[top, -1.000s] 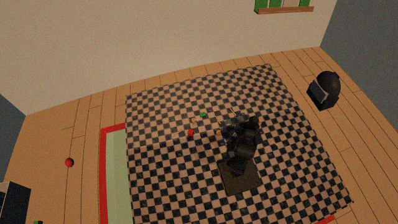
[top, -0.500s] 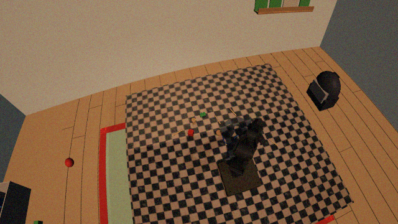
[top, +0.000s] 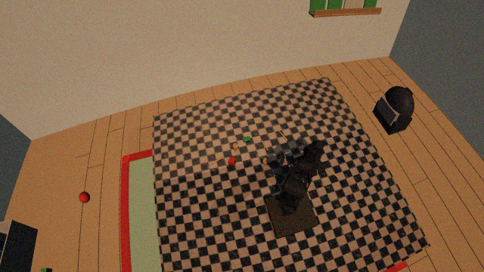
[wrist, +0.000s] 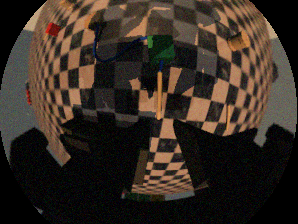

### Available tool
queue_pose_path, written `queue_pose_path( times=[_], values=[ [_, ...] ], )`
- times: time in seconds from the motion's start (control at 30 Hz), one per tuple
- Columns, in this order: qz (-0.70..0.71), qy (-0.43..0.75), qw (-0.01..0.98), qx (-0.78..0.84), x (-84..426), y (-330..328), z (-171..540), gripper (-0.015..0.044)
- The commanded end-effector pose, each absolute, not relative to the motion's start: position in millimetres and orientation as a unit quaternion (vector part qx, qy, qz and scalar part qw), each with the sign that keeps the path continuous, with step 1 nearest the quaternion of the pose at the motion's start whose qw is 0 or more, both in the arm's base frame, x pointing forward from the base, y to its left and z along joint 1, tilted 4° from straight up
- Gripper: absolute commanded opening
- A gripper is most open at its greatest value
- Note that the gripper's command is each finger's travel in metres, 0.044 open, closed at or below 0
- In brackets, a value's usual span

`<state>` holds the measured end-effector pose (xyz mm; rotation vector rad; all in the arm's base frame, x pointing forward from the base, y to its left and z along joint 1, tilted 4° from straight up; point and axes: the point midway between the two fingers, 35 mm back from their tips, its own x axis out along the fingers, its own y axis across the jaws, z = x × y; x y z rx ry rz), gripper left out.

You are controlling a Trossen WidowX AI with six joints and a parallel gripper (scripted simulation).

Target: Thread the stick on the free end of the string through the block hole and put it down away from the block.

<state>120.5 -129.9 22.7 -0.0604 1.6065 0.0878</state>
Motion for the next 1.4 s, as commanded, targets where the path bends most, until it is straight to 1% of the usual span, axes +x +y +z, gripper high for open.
queue_pose_path(
  times=[0.0,0.23,0.43,0.53,1.37],
  values=[
    [0.032,0.713,0.699,-0.034,124.3,-131.4,72.5,0.021],
    [0.033,0.713,0.699,-0.034,124.0,-131.0,75.3,0.021],
    [0.032,0.713,0.7,-0.035,124.7,-132.5,70.2,0.0368],
    [0.032,0.713,0.7,-0.035,125.3,-132.4,84.5,0.044],
    [0.032,0.712,0.7,-0.036,125.8,-133.0,87.8,0.044]
  ],
)
